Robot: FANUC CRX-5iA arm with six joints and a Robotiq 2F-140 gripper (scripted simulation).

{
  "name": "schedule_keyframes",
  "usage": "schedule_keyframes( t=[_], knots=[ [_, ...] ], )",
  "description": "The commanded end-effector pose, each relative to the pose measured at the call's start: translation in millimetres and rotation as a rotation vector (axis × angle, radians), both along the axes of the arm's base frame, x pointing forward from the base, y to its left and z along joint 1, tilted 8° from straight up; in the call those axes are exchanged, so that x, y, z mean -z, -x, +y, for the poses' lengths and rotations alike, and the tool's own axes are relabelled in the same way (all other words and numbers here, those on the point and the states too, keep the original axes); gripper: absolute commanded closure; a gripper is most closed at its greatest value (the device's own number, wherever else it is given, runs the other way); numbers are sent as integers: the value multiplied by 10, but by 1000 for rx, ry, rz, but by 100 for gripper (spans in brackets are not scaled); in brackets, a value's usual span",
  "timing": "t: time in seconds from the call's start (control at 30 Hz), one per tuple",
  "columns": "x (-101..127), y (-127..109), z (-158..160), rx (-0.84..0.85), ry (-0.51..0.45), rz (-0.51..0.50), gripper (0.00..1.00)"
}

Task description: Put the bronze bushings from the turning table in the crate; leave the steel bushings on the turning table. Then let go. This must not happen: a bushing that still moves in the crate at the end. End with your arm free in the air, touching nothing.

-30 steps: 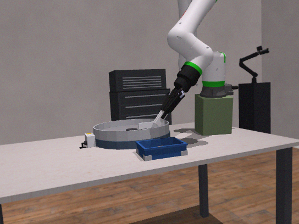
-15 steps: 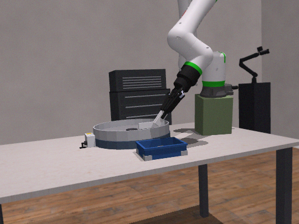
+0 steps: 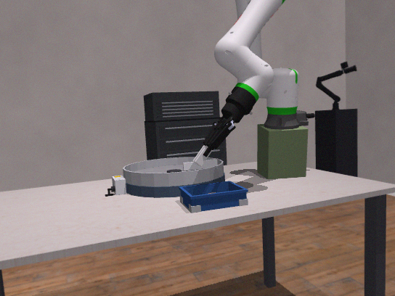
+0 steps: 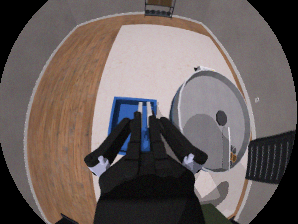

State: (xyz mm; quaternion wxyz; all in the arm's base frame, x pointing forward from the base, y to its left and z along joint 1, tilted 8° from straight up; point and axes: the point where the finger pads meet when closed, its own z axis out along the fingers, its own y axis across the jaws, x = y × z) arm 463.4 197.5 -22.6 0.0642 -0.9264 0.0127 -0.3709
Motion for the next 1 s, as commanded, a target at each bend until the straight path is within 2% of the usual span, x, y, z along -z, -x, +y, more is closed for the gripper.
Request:
schedule_keyframes(
  t=[0.0, 0.23, 0.5, 0.57, 0.73, 0.97],
  knots=[
    [8, -116, -133, -11, 7, -13, 94],
    [43, -398, -636, -48, 39, -47, 94],
    [140, -574, -1448, -110, 85, -74, 94],
    [140, -574, -1448, -110, 85, -74, 94],
    [235, -508, -2010, -157, 109, -76, 94],
    [379, -167, -2694, -226, 120, -63, 94]
  ],
)
